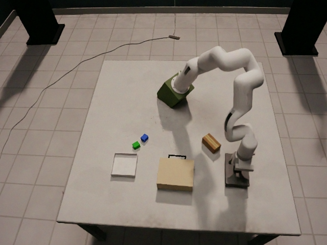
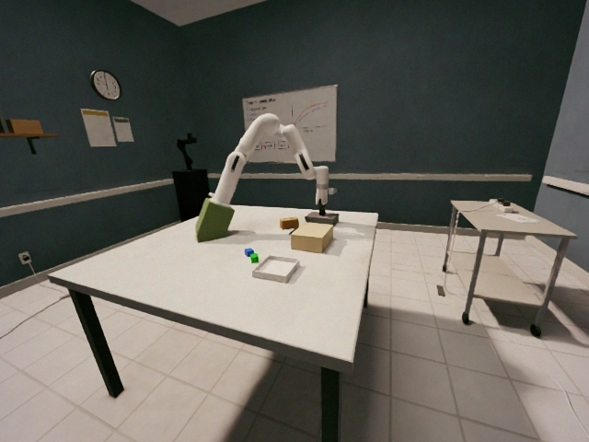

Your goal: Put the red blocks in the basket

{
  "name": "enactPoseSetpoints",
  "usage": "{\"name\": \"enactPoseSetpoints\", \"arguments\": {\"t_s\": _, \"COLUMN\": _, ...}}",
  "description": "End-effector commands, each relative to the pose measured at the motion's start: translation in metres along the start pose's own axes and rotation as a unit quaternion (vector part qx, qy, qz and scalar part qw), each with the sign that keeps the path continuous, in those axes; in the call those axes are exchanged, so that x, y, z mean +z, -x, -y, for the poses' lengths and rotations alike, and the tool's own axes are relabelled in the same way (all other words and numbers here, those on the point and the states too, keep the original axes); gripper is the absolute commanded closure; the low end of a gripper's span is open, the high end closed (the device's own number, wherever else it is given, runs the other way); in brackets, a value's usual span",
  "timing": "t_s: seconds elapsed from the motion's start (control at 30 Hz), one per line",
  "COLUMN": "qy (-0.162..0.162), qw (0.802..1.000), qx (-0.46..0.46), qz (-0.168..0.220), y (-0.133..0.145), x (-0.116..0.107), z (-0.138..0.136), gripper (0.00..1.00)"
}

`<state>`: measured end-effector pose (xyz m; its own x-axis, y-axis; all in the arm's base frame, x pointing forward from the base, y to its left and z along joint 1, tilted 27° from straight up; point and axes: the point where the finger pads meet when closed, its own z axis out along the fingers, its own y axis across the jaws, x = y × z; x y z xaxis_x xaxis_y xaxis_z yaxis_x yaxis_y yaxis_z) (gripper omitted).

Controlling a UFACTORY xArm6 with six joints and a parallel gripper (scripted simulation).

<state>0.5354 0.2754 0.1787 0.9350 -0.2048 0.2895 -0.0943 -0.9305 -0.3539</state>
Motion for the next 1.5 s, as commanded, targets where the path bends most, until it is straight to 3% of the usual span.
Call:
{"name": "enactPoseSetpoints", "arguments": {"t_s": 0.0, "qy": -0.001, "qw": 1.0, "qx": 0.0, "qz": -0.001, "y": -0.001, "x": -0.001, "z": 0.001, "gripper": 1.0}}
{"name": "enactPoseSetpoints", "arguments": {"t_s": 0.53, "qy": -0.001, "qw": 1.0, "qx": 0.0, "qz": -0.001, "y": -0.001, "x": -0.016, "z": 0.001, "gripper": 1.0}}
{"name": "enactPoseSetpoints", "arguments": {"t_s": 1.47, "qy": -0.001, "qw": 1.0, "qx": 0.0, "qz": -0.001, "y": -0.001, "x": -0.098, "z": 0.001, "gripper": 1.0}}
